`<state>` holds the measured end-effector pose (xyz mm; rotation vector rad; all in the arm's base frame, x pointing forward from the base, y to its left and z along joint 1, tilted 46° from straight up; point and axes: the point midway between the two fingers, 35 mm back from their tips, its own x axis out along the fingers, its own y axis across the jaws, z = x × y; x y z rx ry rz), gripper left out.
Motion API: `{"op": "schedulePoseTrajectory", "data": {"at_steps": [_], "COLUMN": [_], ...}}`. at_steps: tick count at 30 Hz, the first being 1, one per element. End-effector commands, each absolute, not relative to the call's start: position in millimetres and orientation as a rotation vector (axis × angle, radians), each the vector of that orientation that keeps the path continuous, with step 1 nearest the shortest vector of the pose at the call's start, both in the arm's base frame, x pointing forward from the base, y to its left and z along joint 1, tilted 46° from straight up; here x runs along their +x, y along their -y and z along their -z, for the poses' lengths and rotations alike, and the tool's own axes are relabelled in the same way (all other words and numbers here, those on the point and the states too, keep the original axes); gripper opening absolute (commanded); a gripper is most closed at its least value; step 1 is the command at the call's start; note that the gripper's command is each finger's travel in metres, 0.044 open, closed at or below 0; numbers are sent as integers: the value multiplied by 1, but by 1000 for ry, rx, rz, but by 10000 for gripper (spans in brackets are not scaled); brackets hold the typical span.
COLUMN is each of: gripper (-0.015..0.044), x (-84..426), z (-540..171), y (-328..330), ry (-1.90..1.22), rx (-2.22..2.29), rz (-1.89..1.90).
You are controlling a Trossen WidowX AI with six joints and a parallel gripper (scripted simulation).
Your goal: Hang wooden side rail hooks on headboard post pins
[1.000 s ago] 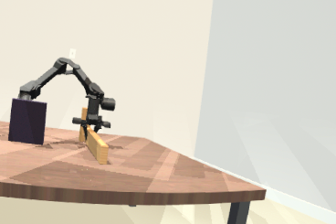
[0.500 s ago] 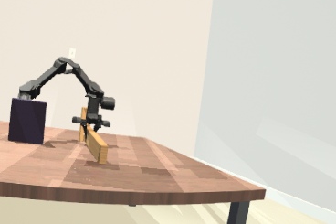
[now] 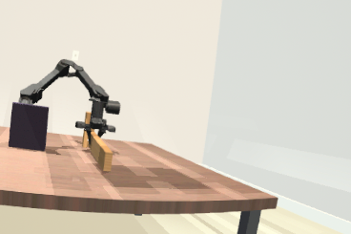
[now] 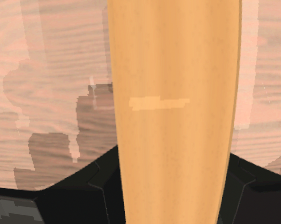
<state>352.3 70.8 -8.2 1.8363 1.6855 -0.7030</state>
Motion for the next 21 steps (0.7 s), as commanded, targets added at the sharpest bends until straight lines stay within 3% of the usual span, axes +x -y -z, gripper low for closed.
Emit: {"op": "schedulePoseTrajectory", "data": {"at_steps": [1, 21], "gripper": [0, 0], "x": [352, 352], "z": [7, 5], "y": [-67, -64], "ry": [-1680, -1680], "rx": [1849, 1849], "rz": [713, 713]}}
